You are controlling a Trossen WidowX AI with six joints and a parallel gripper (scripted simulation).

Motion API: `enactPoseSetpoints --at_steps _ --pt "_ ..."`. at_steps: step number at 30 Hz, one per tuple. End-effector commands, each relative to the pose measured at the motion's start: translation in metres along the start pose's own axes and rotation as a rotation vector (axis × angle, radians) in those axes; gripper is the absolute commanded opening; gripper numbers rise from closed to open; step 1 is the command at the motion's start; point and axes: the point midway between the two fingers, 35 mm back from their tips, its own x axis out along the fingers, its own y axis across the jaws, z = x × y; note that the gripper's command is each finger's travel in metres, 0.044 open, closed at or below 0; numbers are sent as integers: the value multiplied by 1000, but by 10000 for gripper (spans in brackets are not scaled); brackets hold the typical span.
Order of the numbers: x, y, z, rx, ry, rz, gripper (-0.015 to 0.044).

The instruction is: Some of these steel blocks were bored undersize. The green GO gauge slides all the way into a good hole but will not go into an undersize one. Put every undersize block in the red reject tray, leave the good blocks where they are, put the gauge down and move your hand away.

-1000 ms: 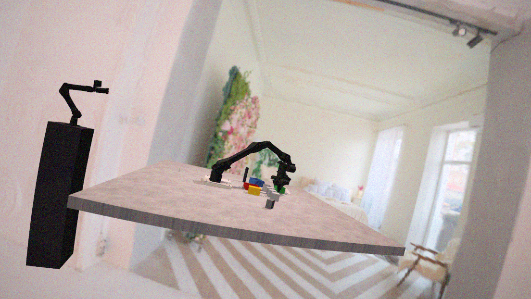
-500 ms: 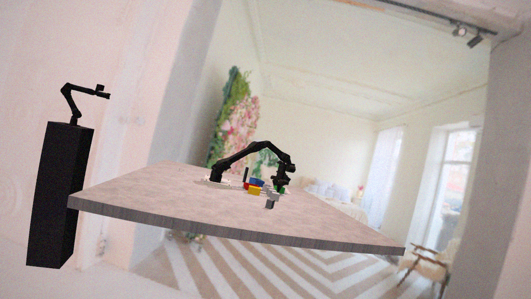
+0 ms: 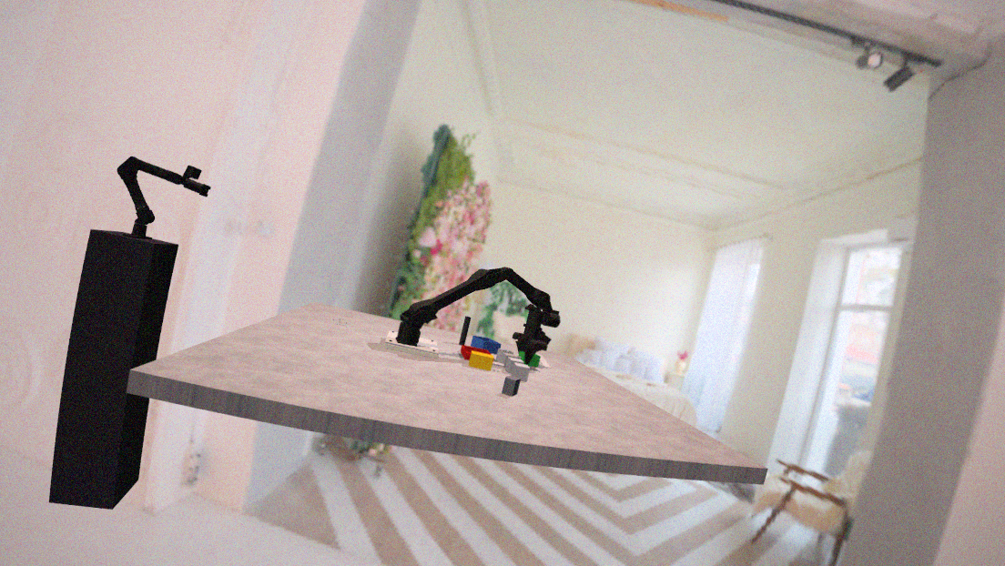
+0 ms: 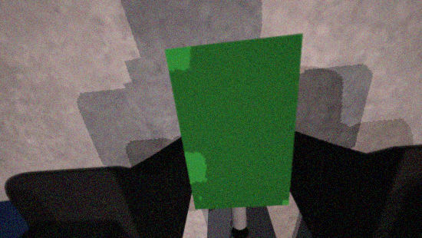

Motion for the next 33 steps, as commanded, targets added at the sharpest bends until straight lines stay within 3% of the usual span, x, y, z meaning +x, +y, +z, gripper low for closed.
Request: enactPoseSetpoints --at_steps 1,33 --pt "-7 0 3 -1 -19 1 0" --pt "-6 0 -4 -1 -18 1 0"
